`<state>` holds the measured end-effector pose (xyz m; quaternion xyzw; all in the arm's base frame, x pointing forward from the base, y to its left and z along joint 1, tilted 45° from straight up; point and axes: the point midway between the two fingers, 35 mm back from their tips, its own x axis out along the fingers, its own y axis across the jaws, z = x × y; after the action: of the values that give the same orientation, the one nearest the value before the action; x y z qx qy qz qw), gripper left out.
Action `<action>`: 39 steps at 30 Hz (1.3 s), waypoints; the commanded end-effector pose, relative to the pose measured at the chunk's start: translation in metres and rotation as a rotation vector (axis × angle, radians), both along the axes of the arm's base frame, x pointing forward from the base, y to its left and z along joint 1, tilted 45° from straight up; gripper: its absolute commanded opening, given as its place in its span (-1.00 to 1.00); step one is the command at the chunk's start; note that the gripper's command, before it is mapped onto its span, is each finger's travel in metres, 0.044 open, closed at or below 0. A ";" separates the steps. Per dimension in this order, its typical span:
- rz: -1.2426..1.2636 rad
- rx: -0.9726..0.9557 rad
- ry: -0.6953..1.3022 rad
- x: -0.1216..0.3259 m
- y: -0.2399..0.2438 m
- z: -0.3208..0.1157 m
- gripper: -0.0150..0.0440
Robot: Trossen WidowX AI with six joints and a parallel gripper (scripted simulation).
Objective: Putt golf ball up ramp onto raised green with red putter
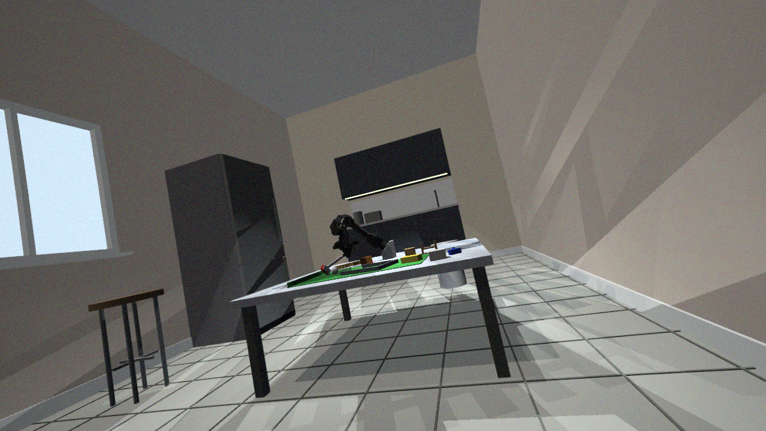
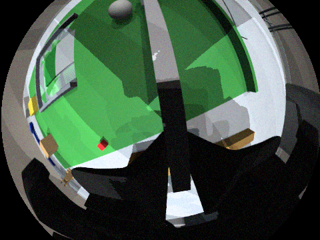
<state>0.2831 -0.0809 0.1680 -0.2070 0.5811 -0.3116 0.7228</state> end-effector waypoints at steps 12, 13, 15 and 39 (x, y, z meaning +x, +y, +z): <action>0.013 -0.008 0.019 0.006 0.070 -0.053 -0.49; 0.013 -0.008 0.019 0.006 0.073 -0.050 -0.49; 0.013 -0.007 0.019 0.005 0.080 -0.043 -0.49; 0.017 -0.008 0.021 0.000 0.098 -0.024 -0.49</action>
<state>0.2825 0.0165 0.1440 -0.2172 0.5861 -0.3071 0.7177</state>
